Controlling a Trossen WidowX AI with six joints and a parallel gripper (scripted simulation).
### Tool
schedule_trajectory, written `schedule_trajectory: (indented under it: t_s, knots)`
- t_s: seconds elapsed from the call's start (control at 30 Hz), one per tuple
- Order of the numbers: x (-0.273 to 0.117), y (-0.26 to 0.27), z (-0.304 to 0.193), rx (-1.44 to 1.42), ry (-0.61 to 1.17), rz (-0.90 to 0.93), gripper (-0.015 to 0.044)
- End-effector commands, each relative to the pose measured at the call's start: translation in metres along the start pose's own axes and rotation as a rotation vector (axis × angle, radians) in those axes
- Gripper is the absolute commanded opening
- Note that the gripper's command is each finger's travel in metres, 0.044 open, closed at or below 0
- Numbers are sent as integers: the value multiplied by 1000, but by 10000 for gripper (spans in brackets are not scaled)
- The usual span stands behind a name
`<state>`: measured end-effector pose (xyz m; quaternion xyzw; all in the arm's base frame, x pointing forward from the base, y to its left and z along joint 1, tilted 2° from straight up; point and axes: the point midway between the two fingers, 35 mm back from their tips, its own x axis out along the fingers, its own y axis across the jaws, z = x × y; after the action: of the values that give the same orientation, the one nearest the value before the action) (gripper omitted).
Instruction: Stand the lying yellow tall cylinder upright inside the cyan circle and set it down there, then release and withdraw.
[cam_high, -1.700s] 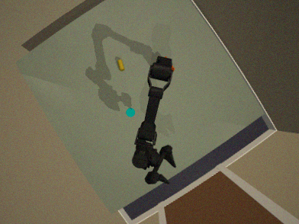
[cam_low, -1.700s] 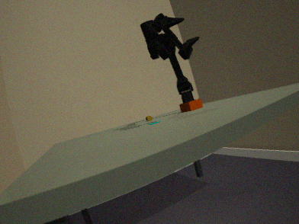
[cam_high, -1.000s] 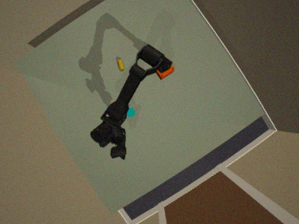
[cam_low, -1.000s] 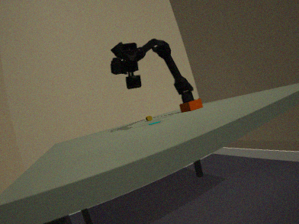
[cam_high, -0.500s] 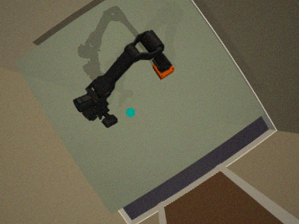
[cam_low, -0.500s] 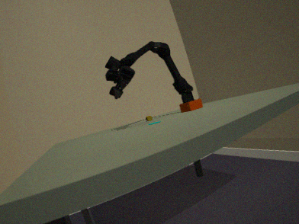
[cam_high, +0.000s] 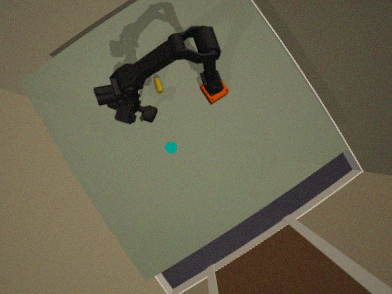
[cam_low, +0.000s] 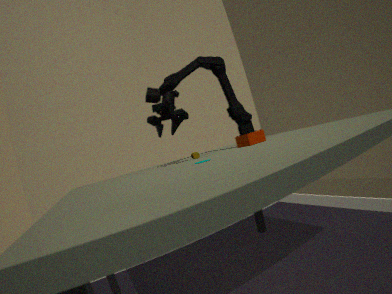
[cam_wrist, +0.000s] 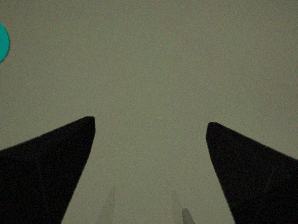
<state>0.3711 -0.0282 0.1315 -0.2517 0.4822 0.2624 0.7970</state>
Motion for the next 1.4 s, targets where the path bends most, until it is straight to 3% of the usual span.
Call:
schedule_trajectory:
  t_s: [0.0, 0.27, 0.6, 0.67, 0.87, 1.1, 1.37]
  knots:
    - [-24, -2, -73, -269, 188, 31, 309]
    - [-59, 15, -152, -592, 361, 204, 309]
    - [-62, 17, -158, -616, 370, 223, 309]
    - [-52, 16, -161, -616, 370, 222, 309]
    - [31, 25, -198, -616, 370, 223, 309]
    - [39, 28, -202, -616, 370, 223, 309]
    - [39, 28, -202, -616, 370, 223, 105]
